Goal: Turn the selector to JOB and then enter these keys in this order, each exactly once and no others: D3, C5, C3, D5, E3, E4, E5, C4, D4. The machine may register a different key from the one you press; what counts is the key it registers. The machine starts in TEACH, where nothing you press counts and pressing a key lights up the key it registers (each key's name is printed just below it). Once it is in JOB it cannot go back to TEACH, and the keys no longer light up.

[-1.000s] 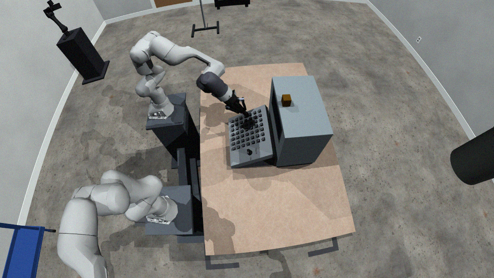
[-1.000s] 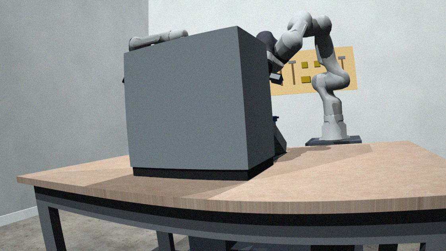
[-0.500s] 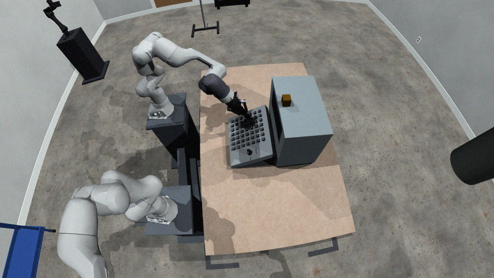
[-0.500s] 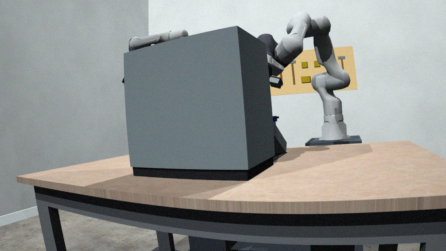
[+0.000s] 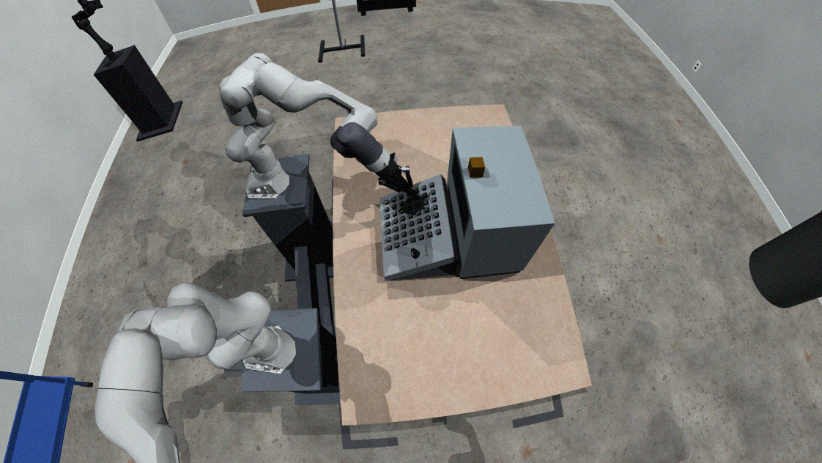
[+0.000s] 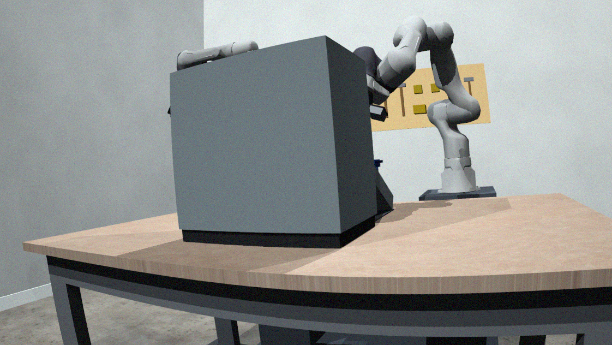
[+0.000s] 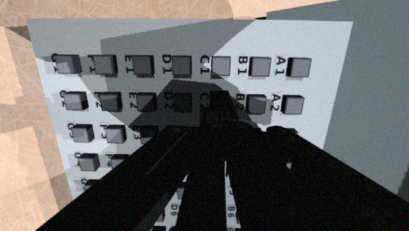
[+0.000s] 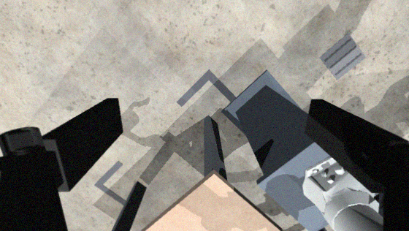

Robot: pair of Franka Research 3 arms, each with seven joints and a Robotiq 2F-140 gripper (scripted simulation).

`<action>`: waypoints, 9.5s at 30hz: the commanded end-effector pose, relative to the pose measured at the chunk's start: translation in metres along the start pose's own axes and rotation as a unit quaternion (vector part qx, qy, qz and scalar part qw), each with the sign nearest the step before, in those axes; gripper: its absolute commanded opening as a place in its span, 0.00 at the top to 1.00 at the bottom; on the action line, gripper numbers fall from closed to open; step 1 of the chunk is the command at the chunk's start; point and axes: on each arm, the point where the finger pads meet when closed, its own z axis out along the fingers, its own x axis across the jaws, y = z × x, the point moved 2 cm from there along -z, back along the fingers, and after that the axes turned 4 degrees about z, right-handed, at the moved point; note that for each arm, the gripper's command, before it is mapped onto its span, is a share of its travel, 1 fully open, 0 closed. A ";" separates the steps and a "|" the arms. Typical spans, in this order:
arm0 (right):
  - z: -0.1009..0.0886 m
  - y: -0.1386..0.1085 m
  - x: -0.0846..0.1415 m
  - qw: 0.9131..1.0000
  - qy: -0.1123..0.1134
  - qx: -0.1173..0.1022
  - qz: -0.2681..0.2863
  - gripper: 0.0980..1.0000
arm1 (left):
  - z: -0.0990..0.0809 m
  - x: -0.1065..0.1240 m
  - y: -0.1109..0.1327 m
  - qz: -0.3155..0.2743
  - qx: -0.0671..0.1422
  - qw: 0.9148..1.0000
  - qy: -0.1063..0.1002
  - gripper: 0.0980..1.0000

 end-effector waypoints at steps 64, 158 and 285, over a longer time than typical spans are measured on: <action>0.000 0.000 -0.001 1.000 -0.001 0.000 -0.002 0.00 | 0.010 0.002 0.001 0.003 -0.002 1.000 0.001 1.00; 0.000 0.000 -0.001 1.000 -0.001 0.000 -0.002 0.00 | -0.022 0.010 0.016 0.003 -0.002 1.000 0.001 1.00; 0.000 0.000 -0.001 1.000 -0.001 0.000 -0.002 0.00 | 0.010 0.040 0.067 0.003 -0.002 1.000 0.001 1.00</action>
